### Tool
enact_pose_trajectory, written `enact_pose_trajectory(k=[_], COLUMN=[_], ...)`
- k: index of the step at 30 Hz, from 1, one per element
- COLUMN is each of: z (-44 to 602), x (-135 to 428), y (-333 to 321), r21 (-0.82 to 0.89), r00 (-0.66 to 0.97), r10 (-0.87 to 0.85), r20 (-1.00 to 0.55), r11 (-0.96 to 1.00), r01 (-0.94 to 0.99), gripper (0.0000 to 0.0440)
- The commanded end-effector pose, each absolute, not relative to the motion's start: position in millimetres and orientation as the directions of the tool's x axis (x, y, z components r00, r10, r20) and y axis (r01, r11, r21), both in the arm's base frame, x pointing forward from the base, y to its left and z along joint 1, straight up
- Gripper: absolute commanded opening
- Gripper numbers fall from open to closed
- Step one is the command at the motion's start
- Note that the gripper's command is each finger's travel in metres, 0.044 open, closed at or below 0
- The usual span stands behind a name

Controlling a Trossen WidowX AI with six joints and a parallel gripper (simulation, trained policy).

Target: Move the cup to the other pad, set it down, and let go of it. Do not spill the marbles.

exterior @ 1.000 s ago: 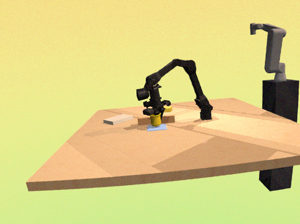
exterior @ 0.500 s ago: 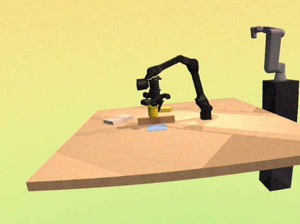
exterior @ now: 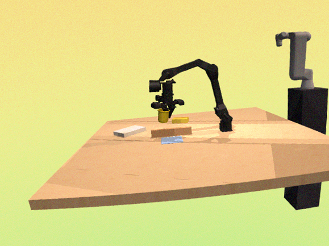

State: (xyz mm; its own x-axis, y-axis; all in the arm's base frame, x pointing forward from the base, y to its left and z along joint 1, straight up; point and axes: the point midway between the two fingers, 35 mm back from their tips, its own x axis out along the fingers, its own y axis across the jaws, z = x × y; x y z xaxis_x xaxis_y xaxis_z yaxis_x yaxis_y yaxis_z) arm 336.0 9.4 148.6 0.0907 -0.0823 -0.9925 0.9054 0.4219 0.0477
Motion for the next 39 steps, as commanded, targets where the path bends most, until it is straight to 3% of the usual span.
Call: enact_pose_trajectory(k=[1,30,39], z=[152,112,89], x=[341,337,323], y=[-2,-78,-86], r21=[0.071,0.127,0.112], r00=[0.116,0.165,0.145], r10=[-0.088,-0.131,-0.133], r20=[-0.989,-0.978,-0.980], r11=[0.405,0.256,0.225], r01=[0.912,0.958,0.968], gripper=[0.0000,0.0001,0.0019])
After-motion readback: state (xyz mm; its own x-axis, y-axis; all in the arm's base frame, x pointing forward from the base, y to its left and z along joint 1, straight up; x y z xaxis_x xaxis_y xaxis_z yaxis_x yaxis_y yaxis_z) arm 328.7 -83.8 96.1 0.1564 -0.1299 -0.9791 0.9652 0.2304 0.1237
